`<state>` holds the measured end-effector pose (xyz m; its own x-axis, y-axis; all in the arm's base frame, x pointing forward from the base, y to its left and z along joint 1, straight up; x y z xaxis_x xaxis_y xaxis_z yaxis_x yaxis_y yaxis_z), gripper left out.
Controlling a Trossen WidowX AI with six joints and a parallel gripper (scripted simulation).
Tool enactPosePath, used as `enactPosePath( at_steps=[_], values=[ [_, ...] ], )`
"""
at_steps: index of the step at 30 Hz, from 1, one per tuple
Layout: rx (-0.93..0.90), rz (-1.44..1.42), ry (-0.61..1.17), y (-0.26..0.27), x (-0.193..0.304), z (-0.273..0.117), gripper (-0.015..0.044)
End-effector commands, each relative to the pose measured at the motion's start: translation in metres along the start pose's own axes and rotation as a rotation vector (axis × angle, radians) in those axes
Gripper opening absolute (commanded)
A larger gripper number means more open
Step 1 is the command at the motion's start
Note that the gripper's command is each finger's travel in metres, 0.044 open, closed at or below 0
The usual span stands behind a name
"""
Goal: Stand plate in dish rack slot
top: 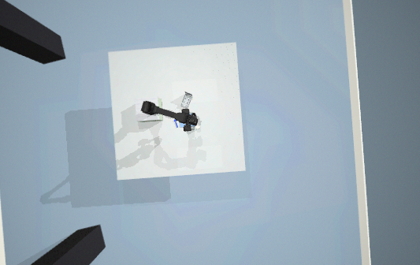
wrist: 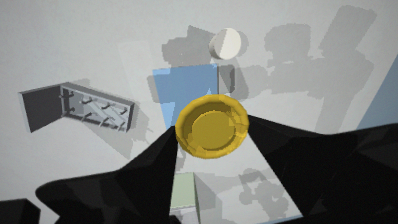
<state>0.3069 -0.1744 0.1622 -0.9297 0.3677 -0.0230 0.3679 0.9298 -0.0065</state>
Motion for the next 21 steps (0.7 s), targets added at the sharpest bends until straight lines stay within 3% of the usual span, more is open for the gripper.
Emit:
enactPosePath(
  at_steps=[1, 7, 21],
  values=[
    [-0.002, -0.004, -0.011, 0.000, 0.001, -0.019, 0.0000],
    [-0.003, 0.045, -0.010, 0.014, 0.009, -0.023, 0.0000],
    [-0.013, 0.490, 0.000, 0.115, 0.103, -0.019, 0.0000]
  ],
)
Point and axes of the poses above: the point midway between the two fingers, 35 mm back from their tips, its own z axis out along the fingers, its own y axis across the jaws, x = y × z, the point moved 6 cm from there along -z, back along the fingers, and after that the axes turned 14 degrees about z, right-handed, at the moved point
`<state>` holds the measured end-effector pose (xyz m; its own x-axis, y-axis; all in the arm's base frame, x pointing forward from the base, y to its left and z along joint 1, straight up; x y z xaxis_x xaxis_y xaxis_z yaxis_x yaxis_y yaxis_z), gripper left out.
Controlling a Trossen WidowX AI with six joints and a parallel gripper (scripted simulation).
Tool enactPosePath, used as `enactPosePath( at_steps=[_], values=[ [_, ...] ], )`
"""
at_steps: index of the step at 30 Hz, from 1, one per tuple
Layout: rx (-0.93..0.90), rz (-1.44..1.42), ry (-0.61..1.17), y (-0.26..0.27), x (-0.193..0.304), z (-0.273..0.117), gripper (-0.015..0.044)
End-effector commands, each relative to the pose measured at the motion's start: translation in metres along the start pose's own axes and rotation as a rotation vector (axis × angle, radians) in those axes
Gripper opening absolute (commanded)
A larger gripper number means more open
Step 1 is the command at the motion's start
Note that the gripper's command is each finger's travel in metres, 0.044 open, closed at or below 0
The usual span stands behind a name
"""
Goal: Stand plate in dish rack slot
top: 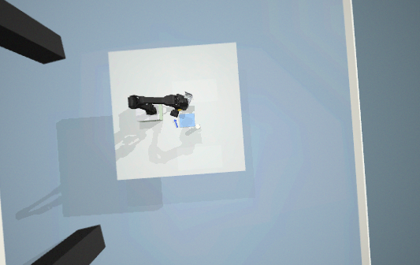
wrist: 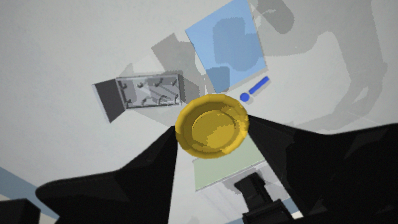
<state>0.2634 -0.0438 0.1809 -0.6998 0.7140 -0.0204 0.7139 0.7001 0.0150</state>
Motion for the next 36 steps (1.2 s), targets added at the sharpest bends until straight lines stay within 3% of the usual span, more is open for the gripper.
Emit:
enactPosePath(
  at_steps=[1, 7, 36],
  values=[
    [0.000, 0.077, -0.001, 0.002, 0.019, 0.003, 0.0000],
    [-0.014, 0.074, 0.000, 0.004, 0.017, 0.006, 0.0000],
    [-0.601, -0.164, -0.088, 0.045, -0.051, 0.108, 0.0000]
  ],
)
Point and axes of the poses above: the point midway between the two fingers, 35 mm back from their tips, its own z axis out along the fingers, its own y axis across the jaws, x = y × z, the point moved 6 cm from there along -z, back along the fingers, and after that the axes turned 14 degrees about z, right-handed, at the moved point
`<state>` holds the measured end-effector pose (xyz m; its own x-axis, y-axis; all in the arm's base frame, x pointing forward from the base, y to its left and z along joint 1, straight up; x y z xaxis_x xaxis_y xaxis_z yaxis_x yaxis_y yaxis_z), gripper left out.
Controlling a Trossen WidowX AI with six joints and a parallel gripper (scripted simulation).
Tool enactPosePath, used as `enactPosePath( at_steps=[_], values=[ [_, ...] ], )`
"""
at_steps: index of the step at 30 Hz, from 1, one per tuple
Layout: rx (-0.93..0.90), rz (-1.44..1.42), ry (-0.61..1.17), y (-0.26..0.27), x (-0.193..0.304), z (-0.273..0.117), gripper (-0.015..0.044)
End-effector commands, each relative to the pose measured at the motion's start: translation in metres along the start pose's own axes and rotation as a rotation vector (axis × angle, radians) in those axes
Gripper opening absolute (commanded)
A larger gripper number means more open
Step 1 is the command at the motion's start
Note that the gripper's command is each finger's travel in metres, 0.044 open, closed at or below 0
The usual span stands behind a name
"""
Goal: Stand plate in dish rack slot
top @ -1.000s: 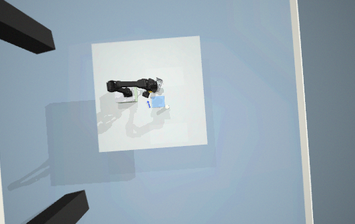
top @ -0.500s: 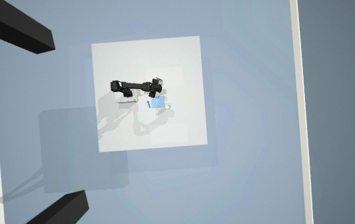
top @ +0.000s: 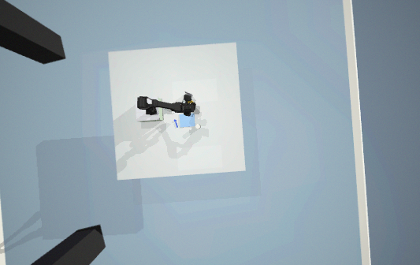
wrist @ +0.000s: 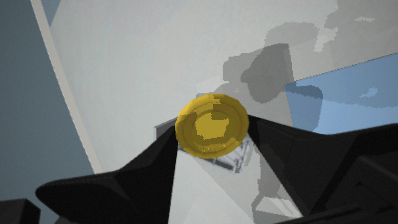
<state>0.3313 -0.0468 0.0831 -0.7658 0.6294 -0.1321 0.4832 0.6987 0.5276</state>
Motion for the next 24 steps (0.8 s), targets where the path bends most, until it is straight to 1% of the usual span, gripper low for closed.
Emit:
enactPosePath(
  at_steps=[1, 12, 24],
  values=[
    [-0.068, -0.040, -0.012, -0.006, -0.003, 0.010, 0.0000],
    [-0.267, -0.185, -0.085, -0.023, -0.012, 0.033, 0.0000],
    [-0.460, -0.370, -0.186, -0.044, -0.010, 0.046, 0.0000]
  ],
)
Point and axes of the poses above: the point midway between the two fingers, 35 mm back from their tips, its own z axis out along the fingers, its own y axis across the jaws, x = y × z, the point moved 6 cm from there along -z, back along the fingers, and after that the axes turned 14 degrees about z, right-handed, at the moved point
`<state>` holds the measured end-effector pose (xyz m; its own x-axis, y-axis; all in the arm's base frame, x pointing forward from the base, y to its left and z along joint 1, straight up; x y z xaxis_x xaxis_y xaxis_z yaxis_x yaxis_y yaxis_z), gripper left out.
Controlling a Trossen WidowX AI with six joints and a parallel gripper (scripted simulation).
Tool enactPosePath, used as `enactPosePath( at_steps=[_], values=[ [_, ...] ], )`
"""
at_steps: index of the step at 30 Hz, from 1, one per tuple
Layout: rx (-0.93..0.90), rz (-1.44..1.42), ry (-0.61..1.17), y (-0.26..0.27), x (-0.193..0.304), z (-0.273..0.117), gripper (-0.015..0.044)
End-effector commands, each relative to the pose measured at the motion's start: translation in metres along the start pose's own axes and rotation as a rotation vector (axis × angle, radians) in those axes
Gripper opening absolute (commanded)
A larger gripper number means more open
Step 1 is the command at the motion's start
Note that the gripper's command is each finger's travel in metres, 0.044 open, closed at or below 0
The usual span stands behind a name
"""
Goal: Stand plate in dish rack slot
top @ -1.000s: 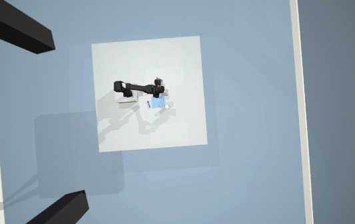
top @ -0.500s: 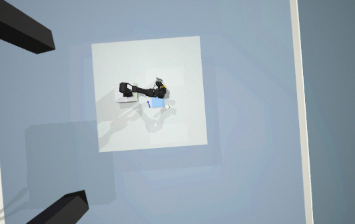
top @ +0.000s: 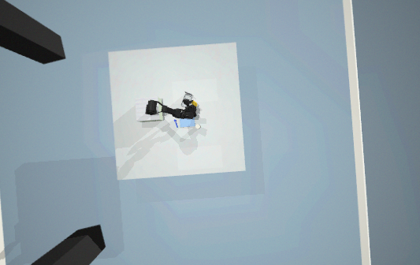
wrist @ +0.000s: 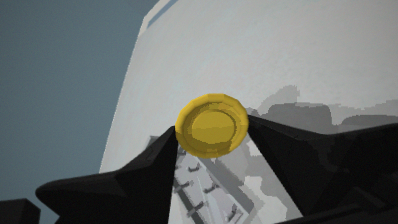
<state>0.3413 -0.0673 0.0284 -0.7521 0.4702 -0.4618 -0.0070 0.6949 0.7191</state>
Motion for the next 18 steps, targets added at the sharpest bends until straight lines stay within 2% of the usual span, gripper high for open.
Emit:
enactPosePath(
  at_steps=[1, 18],
  values=[
    [-0.057, -0.058, -0.023, -0.006, 0.006, -0.001, 0.0000],
    [-0.270, -0.380, -0.161, -0.023, 0.038, -0.014, 0.0000]
  ],
)
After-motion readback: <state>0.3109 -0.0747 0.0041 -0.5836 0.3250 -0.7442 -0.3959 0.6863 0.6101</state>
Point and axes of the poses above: the point midway between the two fingers, 35 mm back from their tips, its own z axis out along the fingers, its own y axis across the jaws, x = y × z, the point moved 6 cm from there along -z, back along the fingers, and after that the axes turned 14 degrees about z, right-handed, at the moved point
